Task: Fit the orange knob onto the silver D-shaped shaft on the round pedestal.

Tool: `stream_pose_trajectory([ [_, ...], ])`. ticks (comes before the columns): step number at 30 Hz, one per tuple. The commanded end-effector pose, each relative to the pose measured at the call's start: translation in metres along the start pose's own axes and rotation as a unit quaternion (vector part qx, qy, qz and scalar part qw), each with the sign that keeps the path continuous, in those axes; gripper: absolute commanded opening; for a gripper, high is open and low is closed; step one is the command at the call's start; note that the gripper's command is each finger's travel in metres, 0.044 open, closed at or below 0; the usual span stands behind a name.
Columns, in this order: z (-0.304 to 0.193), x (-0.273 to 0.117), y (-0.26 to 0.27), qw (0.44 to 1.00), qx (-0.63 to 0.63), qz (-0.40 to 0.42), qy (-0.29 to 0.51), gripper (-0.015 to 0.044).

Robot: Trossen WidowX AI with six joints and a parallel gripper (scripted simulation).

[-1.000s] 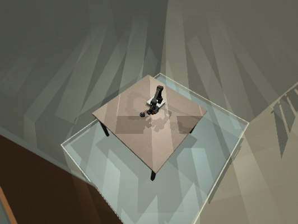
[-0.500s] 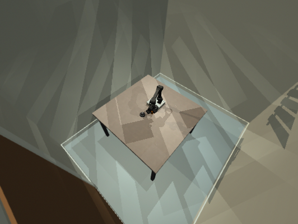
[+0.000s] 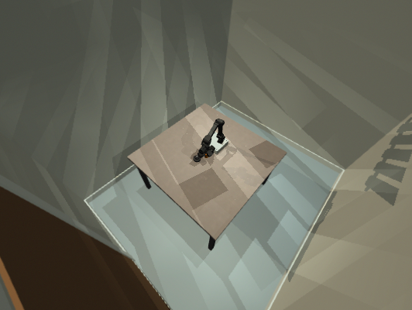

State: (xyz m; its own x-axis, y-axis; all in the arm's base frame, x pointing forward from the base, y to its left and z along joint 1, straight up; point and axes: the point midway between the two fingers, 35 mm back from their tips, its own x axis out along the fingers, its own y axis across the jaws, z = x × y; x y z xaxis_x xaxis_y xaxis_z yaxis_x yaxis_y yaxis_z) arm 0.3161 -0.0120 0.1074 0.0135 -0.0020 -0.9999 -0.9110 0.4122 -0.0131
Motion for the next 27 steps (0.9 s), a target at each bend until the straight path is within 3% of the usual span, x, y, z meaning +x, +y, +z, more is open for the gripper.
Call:
stream_pose_trajectory([
  [1, -0.008, 0.000, -0.010, 1.000, -0.002, -0.007, -0.004, 0.0000],
  [27, -0.078, 0.025, -0.047, 1.000, -0.004, -0.008, -0.002, 0.0000],
])
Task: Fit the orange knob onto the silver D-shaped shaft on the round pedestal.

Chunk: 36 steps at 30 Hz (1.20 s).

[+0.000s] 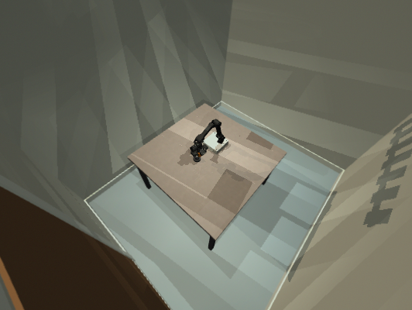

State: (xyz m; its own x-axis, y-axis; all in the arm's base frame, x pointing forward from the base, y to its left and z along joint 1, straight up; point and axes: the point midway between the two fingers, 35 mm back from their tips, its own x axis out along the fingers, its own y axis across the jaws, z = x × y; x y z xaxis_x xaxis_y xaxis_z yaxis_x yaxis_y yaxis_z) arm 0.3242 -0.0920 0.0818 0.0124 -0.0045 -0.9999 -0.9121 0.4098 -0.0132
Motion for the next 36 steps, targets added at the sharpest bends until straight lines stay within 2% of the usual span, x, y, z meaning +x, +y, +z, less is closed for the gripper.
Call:
stream_pose_trajectory([
  [1, -0.011, 0.000, -0.008, 1.000, -0.002, -0.008, -0.003, 0.0000],
  [12, -0.030, 0.007, -0.013, 1.000, 0.013, -0.008, -0.002, 0.0000],
  [36, -0.030, 0.006, -0.019, 0.949, 0.315, -0.008, -0.005, 0.0000],
])
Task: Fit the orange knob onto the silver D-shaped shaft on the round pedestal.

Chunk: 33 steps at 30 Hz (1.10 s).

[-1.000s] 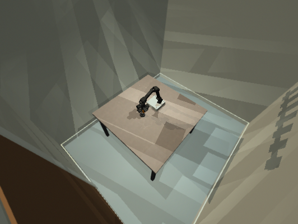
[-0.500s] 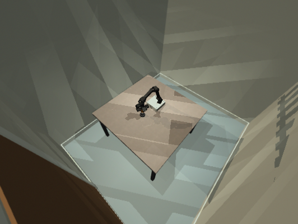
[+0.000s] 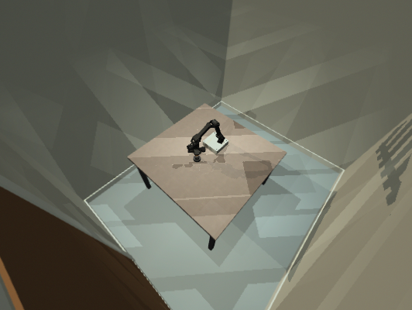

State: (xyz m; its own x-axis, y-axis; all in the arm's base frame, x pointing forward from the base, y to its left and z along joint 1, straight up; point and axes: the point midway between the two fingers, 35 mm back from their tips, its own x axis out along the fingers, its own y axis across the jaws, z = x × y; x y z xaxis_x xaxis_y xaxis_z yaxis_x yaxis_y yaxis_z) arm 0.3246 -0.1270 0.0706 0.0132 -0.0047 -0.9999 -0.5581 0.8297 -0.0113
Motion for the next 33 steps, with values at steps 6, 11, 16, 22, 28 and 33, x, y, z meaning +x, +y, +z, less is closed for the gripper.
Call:
stream_pose_trajectory([
  [6, 0.0055, -0.0052, -0.0019, 0.993, 0.119, -0.005, -0.007, 0.0000],
  [11, 0.0059, -0.0051, -0.0013, 0.984, 0.181, -0.005, -0.007, 0.0000],
  [16, 0.0055, -0.0051, -0.0006, 0.970, 0.242, -0.004, -0.008, 0.0000],
  [22, 0.0043, -0.0050, 0.0001, 0.949, 0.314, -0.004, -0.008, 0.0000],
  [28, 0.0025, -0.0049, 0.0010, 0.923, 0.384, -0.003, -0.008, 0.0000],
  [33, 0.0001, -0.0049, 0.0027, 0.898, 0.440, -0.002, -0.008, 0.0000],
])
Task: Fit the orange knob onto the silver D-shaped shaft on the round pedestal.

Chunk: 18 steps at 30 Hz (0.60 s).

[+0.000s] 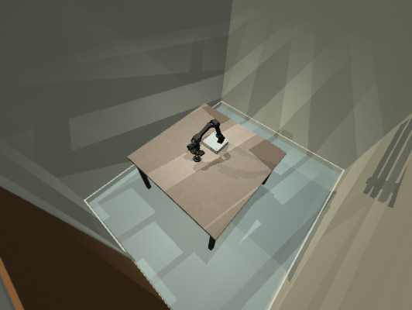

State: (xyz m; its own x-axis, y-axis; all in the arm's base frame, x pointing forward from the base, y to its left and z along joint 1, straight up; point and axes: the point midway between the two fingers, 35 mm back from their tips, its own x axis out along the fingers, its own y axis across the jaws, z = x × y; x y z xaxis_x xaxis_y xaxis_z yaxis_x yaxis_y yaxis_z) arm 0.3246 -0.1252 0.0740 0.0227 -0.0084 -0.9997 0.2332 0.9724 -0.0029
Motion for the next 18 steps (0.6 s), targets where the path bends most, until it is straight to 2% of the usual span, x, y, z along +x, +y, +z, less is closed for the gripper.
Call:
stream_pose_trajectory([
  [1, -0.0019, -0.0015, 0.0001, 0.999, 0.054, 0.001, -0.003, 0.0000],
  [18, -0.0008, -0.0015, 0.0011, 0.965, 0.263, 0.002, -0.003, 0.0000],
])
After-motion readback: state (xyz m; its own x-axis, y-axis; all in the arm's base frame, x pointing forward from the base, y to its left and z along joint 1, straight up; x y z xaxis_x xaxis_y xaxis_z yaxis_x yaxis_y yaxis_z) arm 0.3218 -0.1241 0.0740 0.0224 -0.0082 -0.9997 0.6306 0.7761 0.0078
